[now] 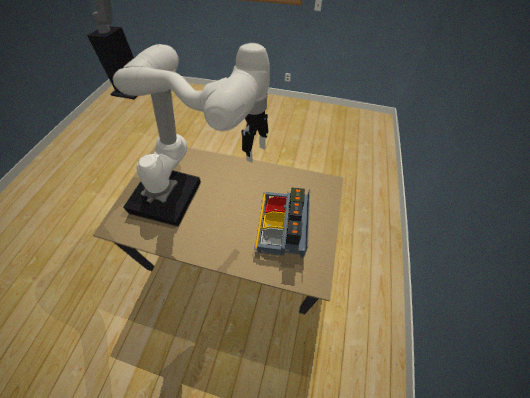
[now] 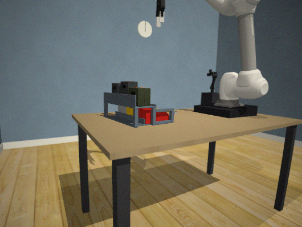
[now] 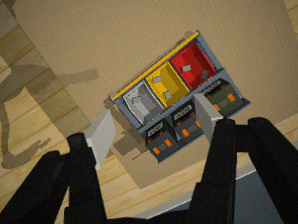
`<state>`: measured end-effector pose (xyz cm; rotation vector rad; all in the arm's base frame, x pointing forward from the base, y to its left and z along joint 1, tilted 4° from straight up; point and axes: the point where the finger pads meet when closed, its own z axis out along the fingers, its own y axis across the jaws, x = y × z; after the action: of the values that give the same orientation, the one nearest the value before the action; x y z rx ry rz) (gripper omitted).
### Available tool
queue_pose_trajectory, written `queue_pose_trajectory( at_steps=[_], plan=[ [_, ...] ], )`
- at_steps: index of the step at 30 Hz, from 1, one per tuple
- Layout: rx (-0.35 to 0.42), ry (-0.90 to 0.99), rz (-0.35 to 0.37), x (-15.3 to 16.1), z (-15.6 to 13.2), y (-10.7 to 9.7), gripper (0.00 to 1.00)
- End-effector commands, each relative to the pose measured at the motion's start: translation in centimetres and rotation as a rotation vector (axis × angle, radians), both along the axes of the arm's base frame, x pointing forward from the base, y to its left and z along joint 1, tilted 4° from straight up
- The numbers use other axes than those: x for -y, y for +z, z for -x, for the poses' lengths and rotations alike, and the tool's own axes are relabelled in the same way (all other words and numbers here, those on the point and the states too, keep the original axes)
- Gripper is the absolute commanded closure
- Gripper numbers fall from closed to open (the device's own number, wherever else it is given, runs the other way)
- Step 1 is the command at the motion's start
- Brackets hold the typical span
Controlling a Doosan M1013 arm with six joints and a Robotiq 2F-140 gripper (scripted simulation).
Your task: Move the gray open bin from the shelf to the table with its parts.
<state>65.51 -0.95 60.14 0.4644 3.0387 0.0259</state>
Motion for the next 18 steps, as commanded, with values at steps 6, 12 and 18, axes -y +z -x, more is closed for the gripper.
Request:
queue_pose_trajectory(
  at_steps=[6,12,18],
  plan=[
    [-0.001,-0.167,-0.012,0.01,0.01,0.01,0.43],
    [-0.001,-0.167,-0.012,0.01,0.01,0.01,0.43],
    [-0.003,-0.426,-0.030,0.01,0.01,0.01,0.43]
  ],
)
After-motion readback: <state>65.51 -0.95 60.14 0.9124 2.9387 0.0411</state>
